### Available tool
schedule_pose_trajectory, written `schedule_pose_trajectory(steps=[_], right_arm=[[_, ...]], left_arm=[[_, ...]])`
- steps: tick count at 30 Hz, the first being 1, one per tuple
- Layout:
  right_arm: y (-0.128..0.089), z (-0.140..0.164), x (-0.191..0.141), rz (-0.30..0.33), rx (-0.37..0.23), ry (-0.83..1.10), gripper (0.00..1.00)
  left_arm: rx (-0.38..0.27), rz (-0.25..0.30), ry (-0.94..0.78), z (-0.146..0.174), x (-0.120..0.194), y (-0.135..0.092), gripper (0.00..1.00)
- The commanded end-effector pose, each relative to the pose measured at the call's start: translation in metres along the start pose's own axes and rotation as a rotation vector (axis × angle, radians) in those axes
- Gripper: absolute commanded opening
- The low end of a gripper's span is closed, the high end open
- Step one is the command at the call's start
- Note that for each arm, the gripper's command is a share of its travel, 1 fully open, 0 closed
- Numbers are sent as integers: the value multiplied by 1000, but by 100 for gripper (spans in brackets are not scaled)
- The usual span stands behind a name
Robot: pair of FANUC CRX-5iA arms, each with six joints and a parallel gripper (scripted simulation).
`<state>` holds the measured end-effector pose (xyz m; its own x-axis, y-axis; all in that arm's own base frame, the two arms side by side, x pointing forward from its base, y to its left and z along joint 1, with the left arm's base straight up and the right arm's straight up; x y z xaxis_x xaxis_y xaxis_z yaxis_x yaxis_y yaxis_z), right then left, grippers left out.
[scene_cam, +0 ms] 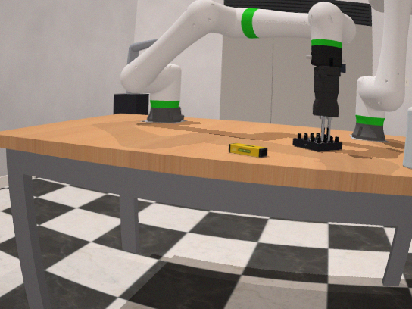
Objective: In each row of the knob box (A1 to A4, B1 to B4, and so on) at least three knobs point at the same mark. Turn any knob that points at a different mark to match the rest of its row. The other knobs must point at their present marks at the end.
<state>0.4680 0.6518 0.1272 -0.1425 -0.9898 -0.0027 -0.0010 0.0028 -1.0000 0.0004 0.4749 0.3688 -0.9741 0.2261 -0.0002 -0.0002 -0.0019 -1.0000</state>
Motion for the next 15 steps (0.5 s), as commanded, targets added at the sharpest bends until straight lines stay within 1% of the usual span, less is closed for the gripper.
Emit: schedule_pose_trajectory(steps=[1, 4, 6, 15], right_arm=[[-2, 0, -1, -1, 3, 153, 30], [-2, 0, -1, -1, 3, 231, 30], [-2, 0, -1, -1, 3, 231, 30], [-2, 0, -1, 0, 3, 438, 30]], left_arm=[[-2, 0, 0, 0, 0, -1, 100], [-2, 0, 0, 0, 0, -1, 100], [-2, 0, 0, 0, 0, -1, 100], [-2, 0, 0, 0, 0, -1, 100]])
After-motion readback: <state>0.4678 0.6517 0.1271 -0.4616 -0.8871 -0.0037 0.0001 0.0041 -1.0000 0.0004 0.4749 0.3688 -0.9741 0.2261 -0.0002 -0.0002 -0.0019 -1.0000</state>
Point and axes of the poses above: on each arm, the point where the finger pads meet when closed, its own y axis out along the fingers, its own x axis across the jaws, z = x × y, the point moved 8 cm from there along -y, back along the fingers, and after that the axes turned 13 degrees about y, right-handed, at the moved point
